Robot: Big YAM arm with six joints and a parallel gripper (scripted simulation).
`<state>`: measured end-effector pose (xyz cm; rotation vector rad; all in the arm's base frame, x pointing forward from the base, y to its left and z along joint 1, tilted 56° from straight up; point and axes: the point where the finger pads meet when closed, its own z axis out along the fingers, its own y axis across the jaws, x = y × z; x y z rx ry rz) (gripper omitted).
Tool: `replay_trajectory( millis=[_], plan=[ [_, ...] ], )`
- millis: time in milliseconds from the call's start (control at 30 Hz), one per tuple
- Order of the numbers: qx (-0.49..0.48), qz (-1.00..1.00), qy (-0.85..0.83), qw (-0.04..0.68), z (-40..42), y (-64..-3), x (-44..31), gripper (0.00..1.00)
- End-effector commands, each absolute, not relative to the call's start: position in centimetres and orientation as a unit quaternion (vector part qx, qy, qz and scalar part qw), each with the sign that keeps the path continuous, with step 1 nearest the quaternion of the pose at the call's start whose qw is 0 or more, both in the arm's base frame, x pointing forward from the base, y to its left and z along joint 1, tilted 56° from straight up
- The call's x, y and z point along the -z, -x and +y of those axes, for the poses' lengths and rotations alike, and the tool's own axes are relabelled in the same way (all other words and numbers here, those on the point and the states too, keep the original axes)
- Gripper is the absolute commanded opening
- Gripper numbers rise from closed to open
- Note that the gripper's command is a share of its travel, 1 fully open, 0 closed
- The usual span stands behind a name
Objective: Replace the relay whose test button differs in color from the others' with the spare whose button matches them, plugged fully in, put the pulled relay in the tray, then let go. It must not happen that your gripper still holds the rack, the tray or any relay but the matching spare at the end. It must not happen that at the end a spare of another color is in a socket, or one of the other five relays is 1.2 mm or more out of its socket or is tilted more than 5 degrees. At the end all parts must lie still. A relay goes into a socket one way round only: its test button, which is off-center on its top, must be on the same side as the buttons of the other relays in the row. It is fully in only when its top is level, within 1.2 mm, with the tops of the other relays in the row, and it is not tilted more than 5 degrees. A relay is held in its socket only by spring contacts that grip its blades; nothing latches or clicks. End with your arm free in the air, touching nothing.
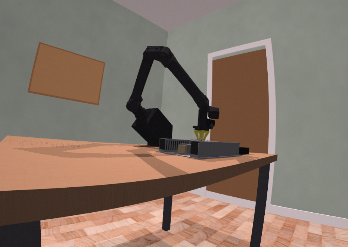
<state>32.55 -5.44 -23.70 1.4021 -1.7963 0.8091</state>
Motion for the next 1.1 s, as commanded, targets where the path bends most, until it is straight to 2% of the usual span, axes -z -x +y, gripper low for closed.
replay_trajectory(
  millis=[0,1067],
  plan=[
    [-0.325,-0.694,-0.549,0.333,-3.4,-34.3,23.0,0.0],
    [-0.326,-0.698,-0.547,0.328,1.2,-35.5,20.3,0.0]
  ],
)
